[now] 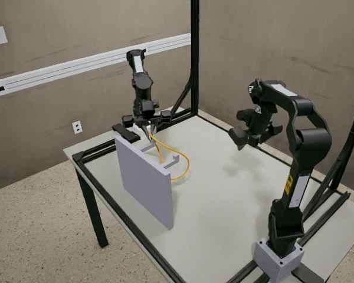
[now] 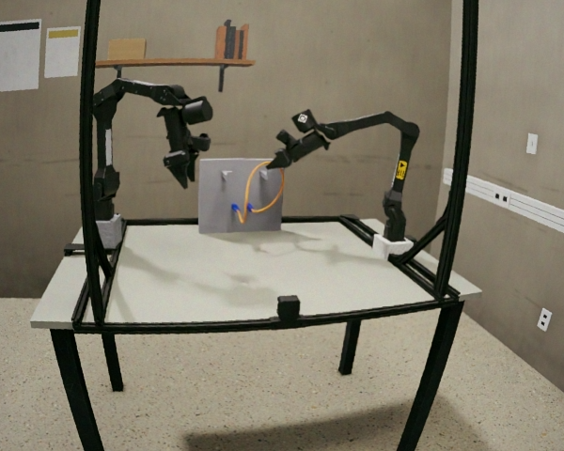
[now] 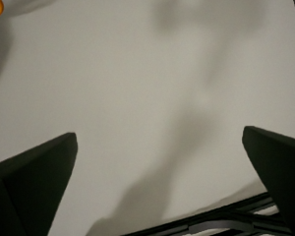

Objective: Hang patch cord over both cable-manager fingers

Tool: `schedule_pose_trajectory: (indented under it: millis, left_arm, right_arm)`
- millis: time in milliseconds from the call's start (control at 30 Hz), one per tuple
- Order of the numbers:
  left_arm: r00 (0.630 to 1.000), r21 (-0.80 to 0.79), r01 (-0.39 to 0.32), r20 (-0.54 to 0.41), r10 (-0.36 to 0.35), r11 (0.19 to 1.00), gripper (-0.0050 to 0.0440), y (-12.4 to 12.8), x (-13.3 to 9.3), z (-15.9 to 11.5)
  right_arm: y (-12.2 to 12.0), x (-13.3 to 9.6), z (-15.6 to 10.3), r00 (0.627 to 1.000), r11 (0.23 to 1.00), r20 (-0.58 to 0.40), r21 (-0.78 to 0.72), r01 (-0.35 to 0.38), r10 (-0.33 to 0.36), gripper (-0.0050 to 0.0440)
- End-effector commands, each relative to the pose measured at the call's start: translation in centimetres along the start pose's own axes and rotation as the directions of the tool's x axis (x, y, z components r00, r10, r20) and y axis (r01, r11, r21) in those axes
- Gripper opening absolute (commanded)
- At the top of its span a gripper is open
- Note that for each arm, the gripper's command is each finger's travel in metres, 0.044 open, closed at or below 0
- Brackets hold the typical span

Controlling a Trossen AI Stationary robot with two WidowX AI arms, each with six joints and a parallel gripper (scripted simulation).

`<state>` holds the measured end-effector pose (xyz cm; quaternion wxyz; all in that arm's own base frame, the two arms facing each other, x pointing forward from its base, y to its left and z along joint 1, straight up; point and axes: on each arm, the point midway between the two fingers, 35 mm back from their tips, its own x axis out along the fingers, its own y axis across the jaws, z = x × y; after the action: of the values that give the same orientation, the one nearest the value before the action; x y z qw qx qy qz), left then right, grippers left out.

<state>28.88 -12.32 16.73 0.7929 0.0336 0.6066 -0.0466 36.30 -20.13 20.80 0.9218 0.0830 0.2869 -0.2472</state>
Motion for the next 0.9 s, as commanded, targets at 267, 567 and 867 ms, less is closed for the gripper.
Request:
schedule_pose_trajectory:
  millis: [267,567,867]
  left_arm:
    - [1.0,-0.001,0.005,0.021,-0.005,1.0,0.044,0.0,-0.7,0.1]
    - [1.0,-0.001,0.005,0.021,-0.005,1.0,0.044,0.0,-0.7,0.1]
    - [1.0,-0.001,0.005,0.021,-0.005,1.0,0.044,0.0,-0.7,0.1]
  right_arm:
    - [-1.0,-1.3,0.4,0.999,1.0,0.045,0.029,0.008,-0.009,0.0025]
    - [-1.8,-1.7,0.0,0.998,0.999,0.056,0.047,0.016,-0.018,0.0025]
    - [-2.3,-1.9,-0.5,0.998,0.999,0.057,0.039,0.018,-0.02,0.0025]
